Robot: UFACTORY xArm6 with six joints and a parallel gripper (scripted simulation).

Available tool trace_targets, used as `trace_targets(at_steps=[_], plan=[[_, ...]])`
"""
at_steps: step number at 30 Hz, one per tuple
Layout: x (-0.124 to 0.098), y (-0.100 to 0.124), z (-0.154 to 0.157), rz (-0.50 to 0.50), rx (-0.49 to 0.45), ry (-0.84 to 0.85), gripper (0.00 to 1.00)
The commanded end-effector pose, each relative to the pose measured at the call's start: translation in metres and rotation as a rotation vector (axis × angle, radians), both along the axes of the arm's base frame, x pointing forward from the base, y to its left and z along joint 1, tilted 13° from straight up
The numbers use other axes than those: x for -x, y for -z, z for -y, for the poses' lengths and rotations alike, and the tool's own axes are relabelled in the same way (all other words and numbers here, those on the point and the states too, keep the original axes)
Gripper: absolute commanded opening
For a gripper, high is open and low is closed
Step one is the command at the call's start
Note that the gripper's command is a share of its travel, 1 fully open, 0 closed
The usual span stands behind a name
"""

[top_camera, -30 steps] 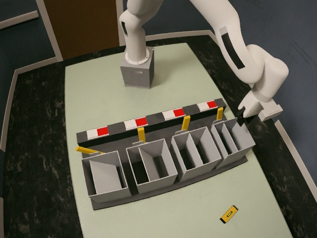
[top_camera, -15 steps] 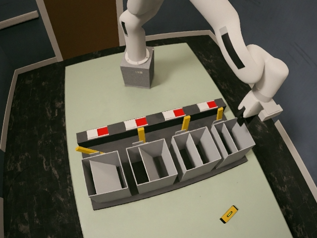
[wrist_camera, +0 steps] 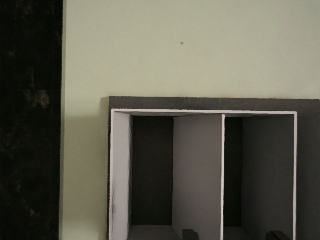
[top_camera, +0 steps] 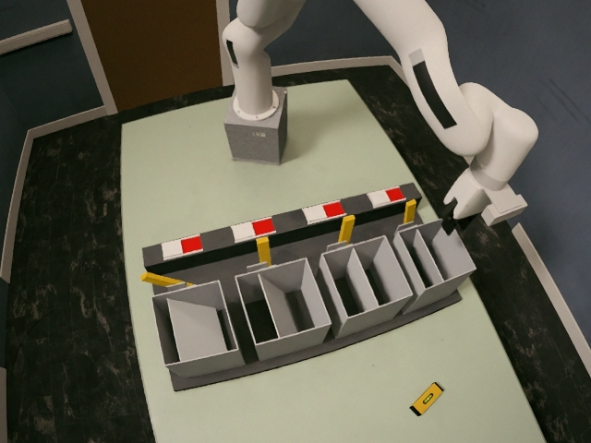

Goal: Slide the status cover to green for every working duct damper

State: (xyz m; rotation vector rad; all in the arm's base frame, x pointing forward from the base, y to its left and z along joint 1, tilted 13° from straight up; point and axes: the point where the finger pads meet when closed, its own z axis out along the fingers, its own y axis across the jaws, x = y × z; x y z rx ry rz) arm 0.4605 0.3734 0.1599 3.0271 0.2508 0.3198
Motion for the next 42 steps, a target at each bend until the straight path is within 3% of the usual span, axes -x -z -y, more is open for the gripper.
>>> trace_targets(at_steps=[1, 14, 19, 22, 32, 42], plan=[[-0.001, -0.002, -0.001, 0.004, -0.004, -0.001, 0.39], [-0.001, -0.002, -0.001, 0.004, -0.004, -0.001, 0.39], [0.009, 0.002, 0.005, -0.002, -0.031, -0.008, 0.39], [0.038, 0.015, 0.024, -0.015, -0.102, -0.022, 0.39], [0.094, 0.041, 0.061, -0.039, -0.241, -0.051, 0.39], [0.096, 0.042, 0.063, -0.039, -0.247, -0.051, 0.39]])
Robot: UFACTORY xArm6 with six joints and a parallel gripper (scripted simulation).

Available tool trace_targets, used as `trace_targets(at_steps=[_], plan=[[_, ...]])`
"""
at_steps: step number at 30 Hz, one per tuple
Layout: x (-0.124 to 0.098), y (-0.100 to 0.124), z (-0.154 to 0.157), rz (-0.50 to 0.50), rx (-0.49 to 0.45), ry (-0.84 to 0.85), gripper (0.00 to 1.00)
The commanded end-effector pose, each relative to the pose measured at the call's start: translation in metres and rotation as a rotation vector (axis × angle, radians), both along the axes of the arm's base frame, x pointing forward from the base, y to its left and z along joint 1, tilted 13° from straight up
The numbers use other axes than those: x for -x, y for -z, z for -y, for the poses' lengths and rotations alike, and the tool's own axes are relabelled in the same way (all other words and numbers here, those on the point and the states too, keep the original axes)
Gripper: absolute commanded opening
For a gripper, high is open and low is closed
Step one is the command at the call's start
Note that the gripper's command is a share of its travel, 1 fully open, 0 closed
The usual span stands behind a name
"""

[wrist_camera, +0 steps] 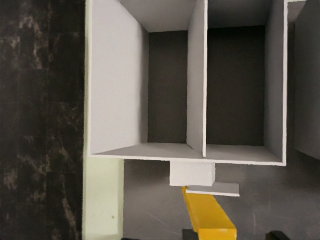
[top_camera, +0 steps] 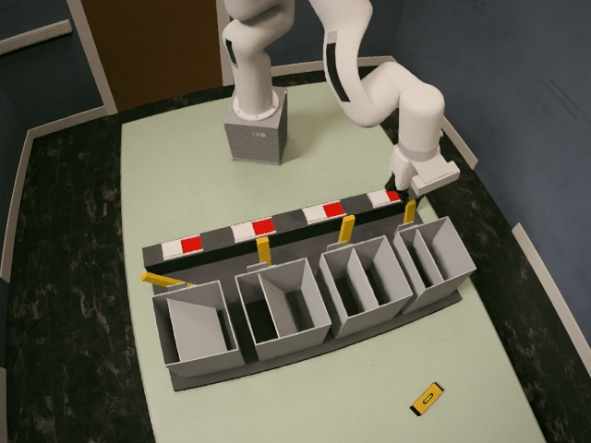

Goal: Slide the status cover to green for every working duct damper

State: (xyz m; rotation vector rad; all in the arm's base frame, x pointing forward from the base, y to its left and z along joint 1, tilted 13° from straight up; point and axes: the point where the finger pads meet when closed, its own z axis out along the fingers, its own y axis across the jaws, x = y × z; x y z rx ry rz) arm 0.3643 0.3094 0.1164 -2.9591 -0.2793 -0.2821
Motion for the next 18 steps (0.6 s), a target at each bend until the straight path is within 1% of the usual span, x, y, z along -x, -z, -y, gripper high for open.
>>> trace_targets(at_steps=[1, 18], plan=[[-0.0002, -0.0016, -0.001, 0.002, -0.01, -0.004, 0.39], [-0.0006, 0.0005, -0.0014, 0.002, -0.01, -0.004, 0.39]])
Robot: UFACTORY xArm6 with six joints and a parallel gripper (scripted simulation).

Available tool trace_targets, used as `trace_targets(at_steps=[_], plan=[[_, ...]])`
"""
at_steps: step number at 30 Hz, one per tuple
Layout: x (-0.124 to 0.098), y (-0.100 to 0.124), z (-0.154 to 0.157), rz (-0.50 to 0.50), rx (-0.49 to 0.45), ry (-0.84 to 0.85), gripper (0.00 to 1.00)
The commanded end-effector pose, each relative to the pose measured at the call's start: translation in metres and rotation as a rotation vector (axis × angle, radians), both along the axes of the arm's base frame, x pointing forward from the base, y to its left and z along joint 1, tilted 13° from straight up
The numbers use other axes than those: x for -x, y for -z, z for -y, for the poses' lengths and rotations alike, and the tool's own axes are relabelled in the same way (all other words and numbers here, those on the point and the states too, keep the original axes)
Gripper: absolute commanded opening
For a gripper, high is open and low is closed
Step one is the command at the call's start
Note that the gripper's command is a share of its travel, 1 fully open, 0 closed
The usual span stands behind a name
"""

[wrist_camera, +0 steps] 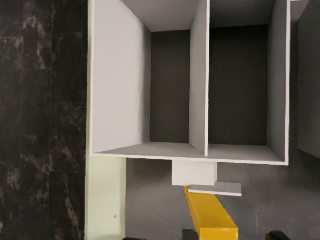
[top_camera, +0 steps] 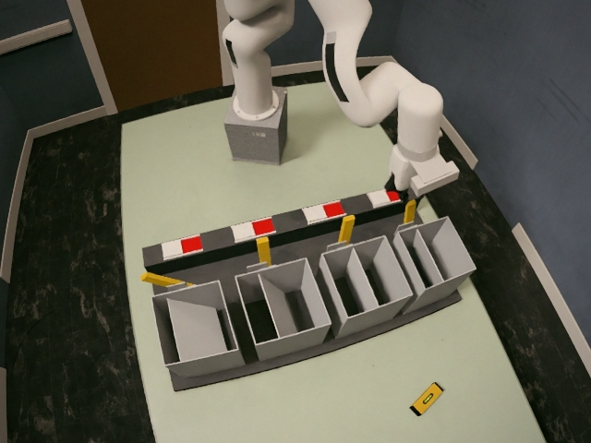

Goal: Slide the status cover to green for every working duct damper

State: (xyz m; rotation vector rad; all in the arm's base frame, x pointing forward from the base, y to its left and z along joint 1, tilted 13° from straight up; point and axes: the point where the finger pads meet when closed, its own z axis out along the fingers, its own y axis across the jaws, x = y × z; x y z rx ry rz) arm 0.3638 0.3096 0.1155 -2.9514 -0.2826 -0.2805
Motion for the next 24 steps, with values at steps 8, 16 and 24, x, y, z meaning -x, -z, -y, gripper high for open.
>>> trace_targets(at_steps=[8, 16, 24], plan=[[-0.003, 0.009, -0.003, 0.003, -0.003, 0.0, 0.39], [-0.005, 0.02, -0.005, 0.003, -0.003, 0.0, 0.39], [-0.009, 0.038, -0.009, 0.003, -0.003, 0.0, 0.39]])
